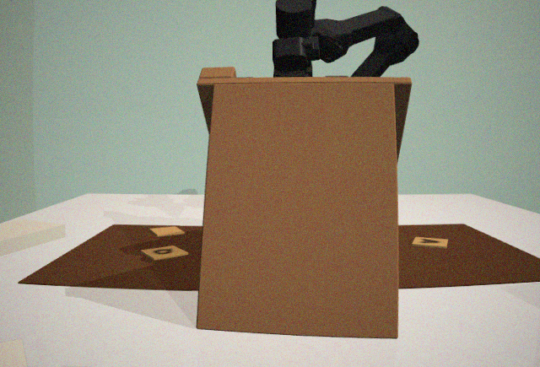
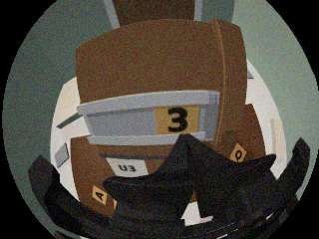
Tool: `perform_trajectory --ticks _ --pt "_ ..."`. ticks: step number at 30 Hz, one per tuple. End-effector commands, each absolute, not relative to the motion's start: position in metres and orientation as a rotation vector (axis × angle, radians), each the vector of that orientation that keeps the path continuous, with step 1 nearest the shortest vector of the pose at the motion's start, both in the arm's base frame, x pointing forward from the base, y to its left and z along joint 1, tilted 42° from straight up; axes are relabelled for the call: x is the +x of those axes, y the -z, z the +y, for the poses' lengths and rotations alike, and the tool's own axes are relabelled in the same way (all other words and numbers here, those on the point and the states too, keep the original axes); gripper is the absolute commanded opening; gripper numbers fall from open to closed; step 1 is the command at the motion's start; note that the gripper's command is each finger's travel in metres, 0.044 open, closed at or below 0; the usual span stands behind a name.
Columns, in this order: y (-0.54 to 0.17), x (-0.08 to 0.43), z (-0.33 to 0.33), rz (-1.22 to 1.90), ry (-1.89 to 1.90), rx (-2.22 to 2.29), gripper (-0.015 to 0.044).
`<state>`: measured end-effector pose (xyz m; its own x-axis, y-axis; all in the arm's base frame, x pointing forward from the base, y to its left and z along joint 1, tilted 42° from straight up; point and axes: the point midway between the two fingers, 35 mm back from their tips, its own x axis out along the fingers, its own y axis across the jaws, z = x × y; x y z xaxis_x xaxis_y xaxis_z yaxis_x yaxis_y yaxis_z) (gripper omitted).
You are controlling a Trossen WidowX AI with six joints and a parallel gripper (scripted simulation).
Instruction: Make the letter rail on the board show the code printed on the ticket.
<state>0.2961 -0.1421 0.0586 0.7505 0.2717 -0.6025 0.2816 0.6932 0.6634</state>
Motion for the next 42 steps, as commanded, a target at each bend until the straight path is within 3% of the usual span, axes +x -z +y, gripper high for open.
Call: perform_trajectory --ticks 1,15,42 --pt "-0.058 0.308 -0.144 0.856 -0.029 0.82 0.0" --pt "-0.085 0.33 -0.126 1.334 -0.279 0.811 0.0" --pt "-0.082 0.335 -0.125 1.34 -0.284 0.811 0.0"
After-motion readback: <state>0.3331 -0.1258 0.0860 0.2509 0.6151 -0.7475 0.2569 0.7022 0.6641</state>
